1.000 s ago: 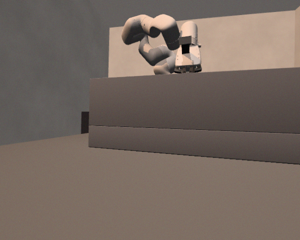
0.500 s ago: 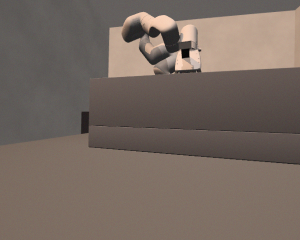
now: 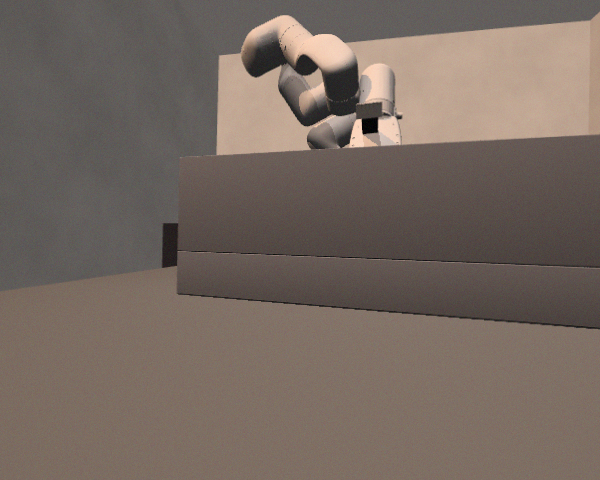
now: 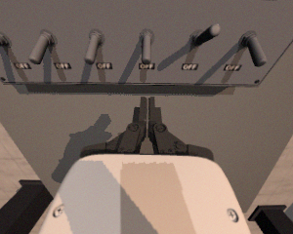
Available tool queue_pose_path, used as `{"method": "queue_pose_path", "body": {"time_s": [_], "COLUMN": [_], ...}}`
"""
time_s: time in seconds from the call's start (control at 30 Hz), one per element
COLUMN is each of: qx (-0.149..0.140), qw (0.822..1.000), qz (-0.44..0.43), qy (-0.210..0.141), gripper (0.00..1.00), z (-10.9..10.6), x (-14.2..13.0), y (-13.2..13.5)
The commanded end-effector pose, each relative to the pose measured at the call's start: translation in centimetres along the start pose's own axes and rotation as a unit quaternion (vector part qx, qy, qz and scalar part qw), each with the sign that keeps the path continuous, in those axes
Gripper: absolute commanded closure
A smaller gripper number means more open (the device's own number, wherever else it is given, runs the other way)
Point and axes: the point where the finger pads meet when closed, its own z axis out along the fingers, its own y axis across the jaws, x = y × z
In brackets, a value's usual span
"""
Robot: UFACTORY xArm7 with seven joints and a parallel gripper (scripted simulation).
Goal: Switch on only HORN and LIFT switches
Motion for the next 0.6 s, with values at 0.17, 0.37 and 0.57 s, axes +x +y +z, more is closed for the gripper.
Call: {"method": "queue_pose_path", "body": {"time_s": [0.17, 0.37, 0.57], "qx": [0.001, 0.001, 0.001], "qw": [1.000, 1.000, 1.000], "qz": [0.001, 0.001, 0.001], "qy": [0.005, 0.005, 0.005], "gripper": [1.00, 1.00, 1.00], "z": [2.9, 4.3, 4.9], "x": [0.4, 0.4, 0.4], "y": [-0.2, -0.2, -0.2]}}
